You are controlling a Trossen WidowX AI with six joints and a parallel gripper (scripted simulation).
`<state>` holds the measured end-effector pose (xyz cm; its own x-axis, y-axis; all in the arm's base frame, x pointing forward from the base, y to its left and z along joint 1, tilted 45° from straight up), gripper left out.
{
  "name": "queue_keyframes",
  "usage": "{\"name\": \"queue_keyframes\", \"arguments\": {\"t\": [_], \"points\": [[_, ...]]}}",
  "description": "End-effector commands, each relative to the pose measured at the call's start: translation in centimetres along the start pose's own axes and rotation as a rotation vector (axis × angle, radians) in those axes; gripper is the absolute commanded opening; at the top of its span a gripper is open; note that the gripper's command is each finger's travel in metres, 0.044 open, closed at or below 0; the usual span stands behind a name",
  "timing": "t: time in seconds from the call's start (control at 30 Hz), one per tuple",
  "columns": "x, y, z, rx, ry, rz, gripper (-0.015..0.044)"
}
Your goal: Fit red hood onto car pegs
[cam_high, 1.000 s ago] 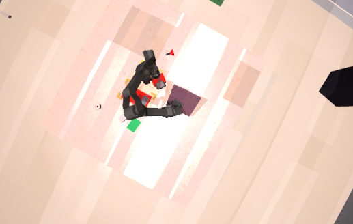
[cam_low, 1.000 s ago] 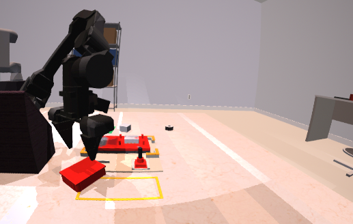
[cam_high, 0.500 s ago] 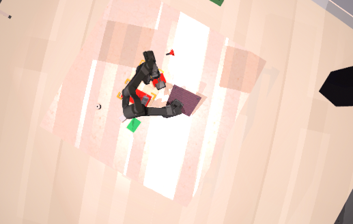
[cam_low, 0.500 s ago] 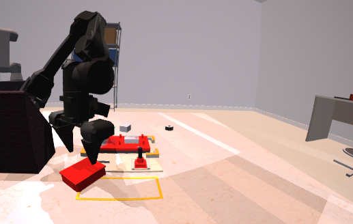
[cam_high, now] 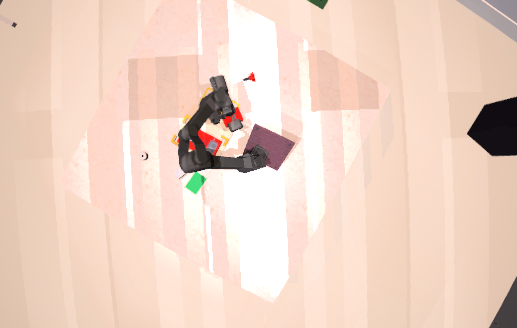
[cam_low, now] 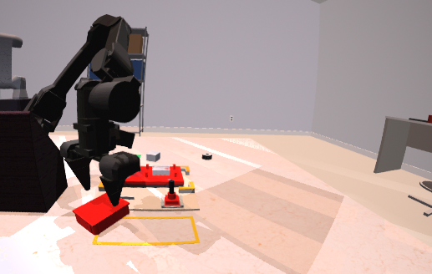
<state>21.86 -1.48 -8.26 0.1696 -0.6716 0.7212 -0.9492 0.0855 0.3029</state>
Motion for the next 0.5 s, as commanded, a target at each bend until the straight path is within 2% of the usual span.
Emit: {"name": "queue_keyframes", "arguments": {"t": [0.0,0.47], "points": [[-0.41,0.13,-0.07,-0.008,-0.006,-0.002,0.0440],[-1.33,0.22,-0.07,-0.007,-0.007,-0.003,0.0440]]}}
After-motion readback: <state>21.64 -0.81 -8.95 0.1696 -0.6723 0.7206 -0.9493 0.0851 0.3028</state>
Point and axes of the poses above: the point midway between the two fingers, 35 mm back from their tips, its own x axis back along the fingers, its own y axis across the jaws, z = x × y, the point moved 3 cm from there along x, back along the fingers, and after that the axes turned 13 degrees about x, right-handed, at the moved point
